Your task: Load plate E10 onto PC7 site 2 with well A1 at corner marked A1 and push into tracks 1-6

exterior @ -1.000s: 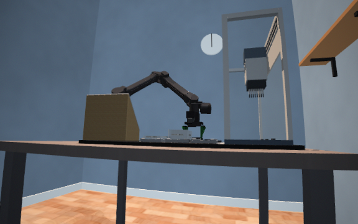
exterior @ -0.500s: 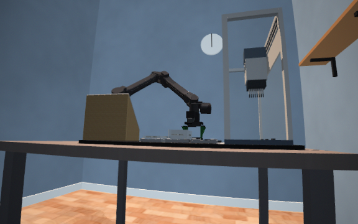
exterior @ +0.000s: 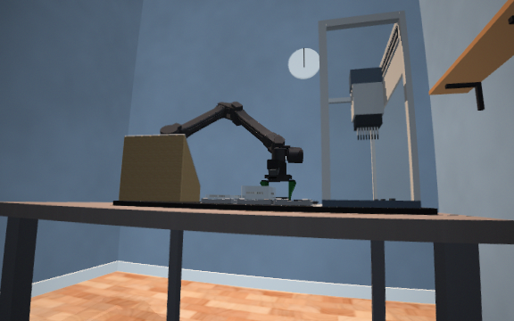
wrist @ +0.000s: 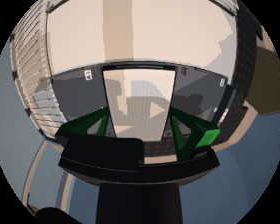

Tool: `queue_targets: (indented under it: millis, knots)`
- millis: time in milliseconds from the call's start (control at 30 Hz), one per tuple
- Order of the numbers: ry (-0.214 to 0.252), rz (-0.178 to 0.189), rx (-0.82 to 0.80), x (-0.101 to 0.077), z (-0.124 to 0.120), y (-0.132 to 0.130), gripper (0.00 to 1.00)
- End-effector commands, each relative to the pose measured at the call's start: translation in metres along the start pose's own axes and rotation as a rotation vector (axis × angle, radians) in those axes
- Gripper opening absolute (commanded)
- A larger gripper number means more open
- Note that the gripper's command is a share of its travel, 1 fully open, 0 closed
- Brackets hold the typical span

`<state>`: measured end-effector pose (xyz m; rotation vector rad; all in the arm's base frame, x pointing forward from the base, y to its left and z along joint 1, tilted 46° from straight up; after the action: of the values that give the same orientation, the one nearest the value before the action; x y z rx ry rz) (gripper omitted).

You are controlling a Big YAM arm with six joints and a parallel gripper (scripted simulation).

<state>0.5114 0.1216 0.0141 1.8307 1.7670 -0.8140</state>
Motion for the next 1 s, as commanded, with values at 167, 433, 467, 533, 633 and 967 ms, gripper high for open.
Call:
queue_targets:
  millis: [167,433,467,533,633,967]
  knots:
    - [0.002,0.027,-0.012,-0.009,-0.003,0.008,0.96]
    - [0.002,0.027,-0.012,-0.009,-0.003,0.008,0.96]
    - [0.001,0.041,-0.007,-0.024,0.0,0.007,0.96]
    - [0.003,0.044,-0.011,-0.032,-0.002,0.009,0.96]
    - [0.006,0.053,-0.02,-0.045,-0.005,0.013,0.96]
    - [0.006,0.059,-0.028,-0.073,-0.007,0.016,0.96]
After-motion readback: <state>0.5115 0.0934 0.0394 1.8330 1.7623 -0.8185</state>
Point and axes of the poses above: the point where the finger pads meet when closed, its own x axis out along the fingers, its own y axis across the jaws, z = x × y, the point moved 9 cm from there along -x, back along the fingers, and after that the axes turned 1 degree about -x, right-handed, at the moved point
